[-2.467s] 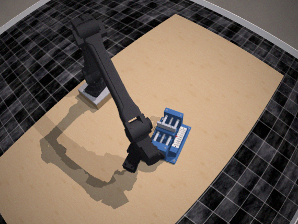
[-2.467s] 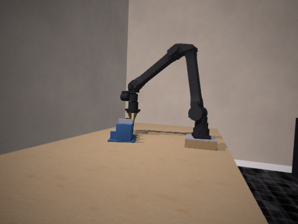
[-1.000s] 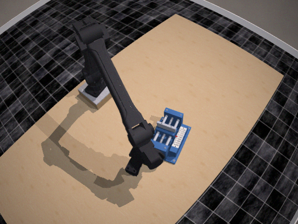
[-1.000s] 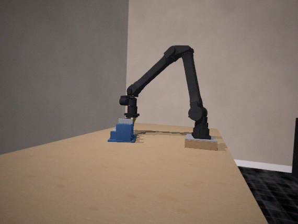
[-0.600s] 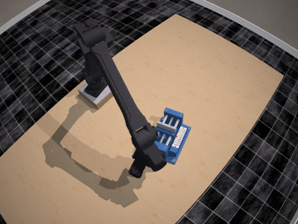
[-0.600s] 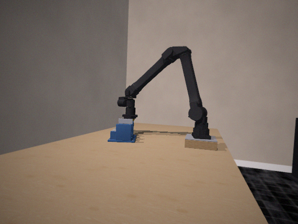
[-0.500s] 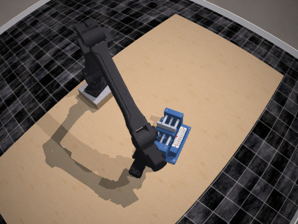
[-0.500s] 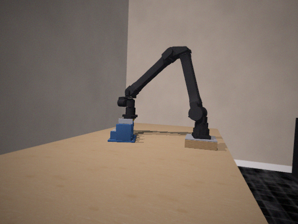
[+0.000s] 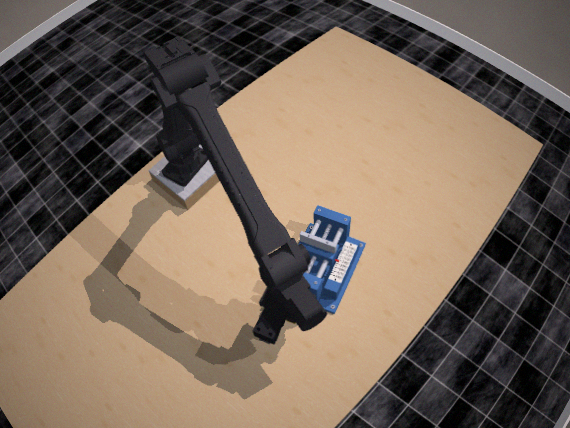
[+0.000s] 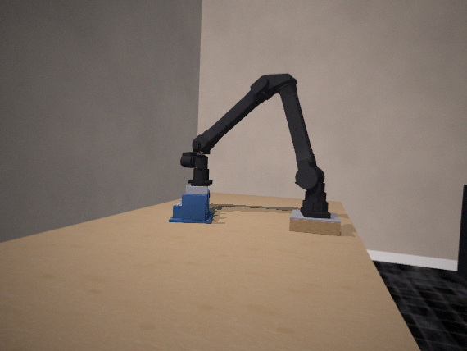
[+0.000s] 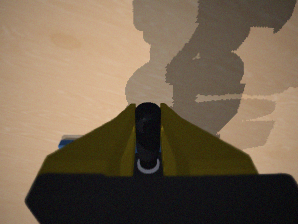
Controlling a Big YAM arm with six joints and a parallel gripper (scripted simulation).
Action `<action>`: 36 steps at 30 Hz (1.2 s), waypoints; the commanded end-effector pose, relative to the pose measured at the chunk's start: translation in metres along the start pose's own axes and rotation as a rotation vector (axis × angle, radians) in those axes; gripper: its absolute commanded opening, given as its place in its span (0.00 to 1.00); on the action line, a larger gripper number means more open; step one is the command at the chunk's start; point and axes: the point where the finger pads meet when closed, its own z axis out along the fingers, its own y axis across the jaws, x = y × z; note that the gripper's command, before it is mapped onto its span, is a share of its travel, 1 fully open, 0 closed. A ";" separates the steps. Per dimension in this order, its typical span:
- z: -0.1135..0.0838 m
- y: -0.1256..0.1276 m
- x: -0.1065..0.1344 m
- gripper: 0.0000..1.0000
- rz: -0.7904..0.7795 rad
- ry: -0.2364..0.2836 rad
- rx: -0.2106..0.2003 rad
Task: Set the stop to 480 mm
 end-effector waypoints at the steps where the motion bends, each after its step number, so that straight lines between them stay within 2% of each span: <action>1: -0.009 0.032 -0.009 0.06 -0.001 -0.027 -0.048; 4: -0.010 0.031 -0.007 0.06 -0.001 -0.020 -0.036; 13: -0.016 0.047 -0.008 0.06 -0.001 -0.028 -0.054; 36: -0.023 0.053 -0.008 0.06 -0.001 -0.025 -0.051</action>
